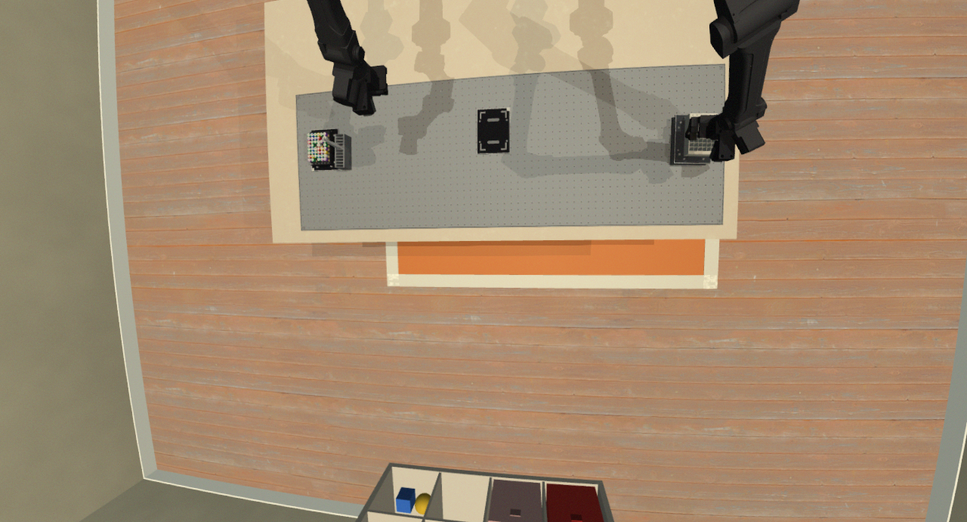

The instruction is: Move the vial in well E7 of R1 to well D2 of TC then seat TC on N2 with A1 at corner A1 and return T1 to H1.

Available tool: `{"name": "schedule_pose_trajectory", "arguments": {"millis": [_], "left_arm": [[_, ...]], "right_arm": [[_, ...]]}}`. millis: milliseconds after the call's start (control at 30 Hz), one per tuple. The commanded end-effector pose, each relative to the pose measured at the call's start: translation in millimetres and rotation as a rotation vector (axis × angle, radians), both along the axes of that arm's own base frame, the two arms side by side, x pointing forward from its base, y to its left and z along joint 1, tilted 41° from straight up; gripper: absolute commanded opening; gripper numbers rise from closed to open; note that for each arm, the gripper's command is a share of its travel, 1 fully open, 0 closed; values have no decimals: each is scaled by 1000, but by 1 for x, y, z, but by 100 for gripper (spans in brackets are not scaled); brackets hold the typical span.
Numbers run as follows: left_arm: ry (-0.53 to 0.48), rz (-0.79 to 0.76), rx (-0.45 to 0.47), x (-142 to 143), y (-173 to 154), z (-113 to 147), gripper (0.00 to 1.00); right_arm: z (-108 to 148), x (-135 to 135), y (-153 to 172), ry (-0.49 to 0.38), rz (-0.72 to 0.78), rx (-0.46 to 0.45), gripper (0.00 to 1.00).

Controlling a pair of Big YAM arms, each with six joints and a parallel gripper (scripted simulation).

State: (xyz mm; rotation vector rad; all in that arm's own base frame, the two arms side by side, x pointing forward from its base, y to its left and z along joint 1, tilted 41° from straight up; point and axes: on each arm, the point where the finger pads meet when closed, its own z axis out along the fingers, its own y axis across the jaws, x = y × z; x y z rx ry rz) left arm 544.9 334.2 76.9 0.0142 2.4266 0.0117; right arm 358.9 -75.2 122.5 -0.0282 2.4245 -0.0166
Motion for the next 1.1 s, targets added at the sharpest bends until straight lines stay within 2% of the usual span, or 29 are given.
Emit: {"name": "schedule_pose_trajectory", "arguments": {"millis": [0, 1067], "left_arm": [[-20, 2, 9, 13, 2, 7, 0], [-17, 4, 7, 17, 3, 0, 0]], "right_arm": [[8, 4, -2, -16, -8, 0, 24], [8, 4, -2, -16, -8, 0, 24]]}}
